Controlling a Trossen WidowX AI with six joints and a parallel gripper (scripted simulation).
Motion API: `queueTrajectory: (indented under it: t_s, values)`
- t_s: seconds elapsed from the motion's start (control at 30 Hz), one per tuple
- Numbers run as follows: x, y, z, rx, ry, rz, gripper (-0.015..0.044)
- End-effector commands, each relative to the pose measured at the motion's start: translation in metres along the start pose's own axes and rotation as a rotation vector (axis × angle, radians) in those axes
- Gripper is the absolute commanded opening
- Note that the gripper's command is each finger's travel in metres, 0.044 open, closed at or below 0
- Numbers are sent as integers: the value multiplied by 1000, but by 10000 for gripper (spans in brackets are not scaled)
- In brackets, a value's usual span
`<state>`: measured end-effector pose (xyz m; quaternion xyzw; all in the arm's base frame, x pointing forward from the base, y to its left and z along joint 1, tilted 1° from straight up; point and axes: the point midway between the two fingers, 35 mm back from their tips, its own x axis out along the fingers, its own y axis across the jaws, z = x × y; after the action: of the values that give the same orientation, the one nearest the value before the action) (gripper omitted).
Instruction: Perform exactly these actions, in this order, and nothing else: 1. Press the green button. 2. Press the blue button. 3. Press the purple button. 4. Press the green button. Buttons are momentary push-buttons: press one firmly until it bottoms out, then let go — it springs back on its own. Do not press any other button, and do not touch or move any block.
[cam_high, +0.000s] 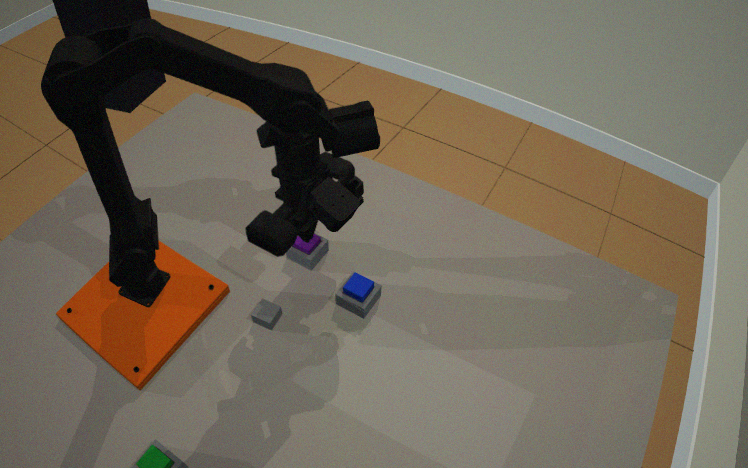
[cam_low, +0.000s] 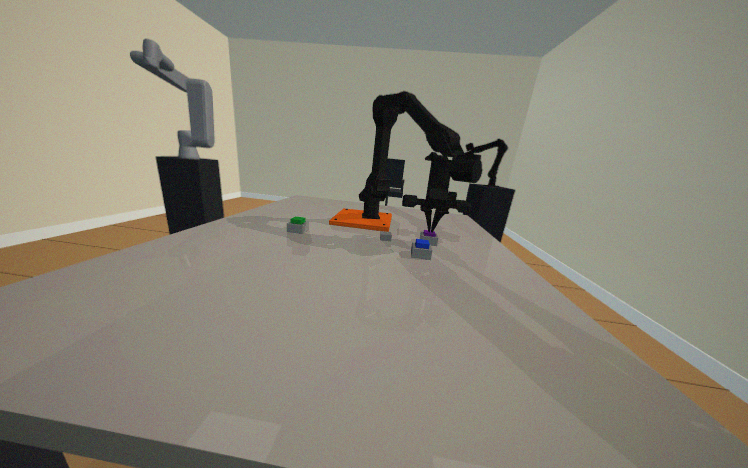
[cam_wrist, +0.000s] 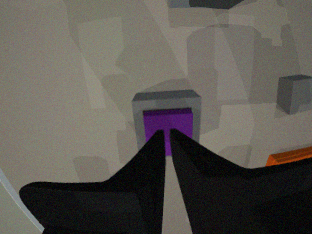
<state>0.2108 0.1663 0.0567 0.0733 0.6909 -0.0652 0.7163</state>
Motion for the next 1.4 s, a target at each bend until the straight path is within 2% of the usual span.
queueTrajectory:
  t_s: [0.0,0.53,0.67,0.87,1.07,1.37]
  values:
    - [3,-1,-1,3,7,-8,20]
    - [3,-1,-1,3,7,-8,20]
    - [-28,-1,0,3,6,-8,20]
    - [-32,-1,0,3,7,-8,20]
    - [-90,0,0,3,7,-8,20]
    - [-92,-12,12,22,11,-6,20]
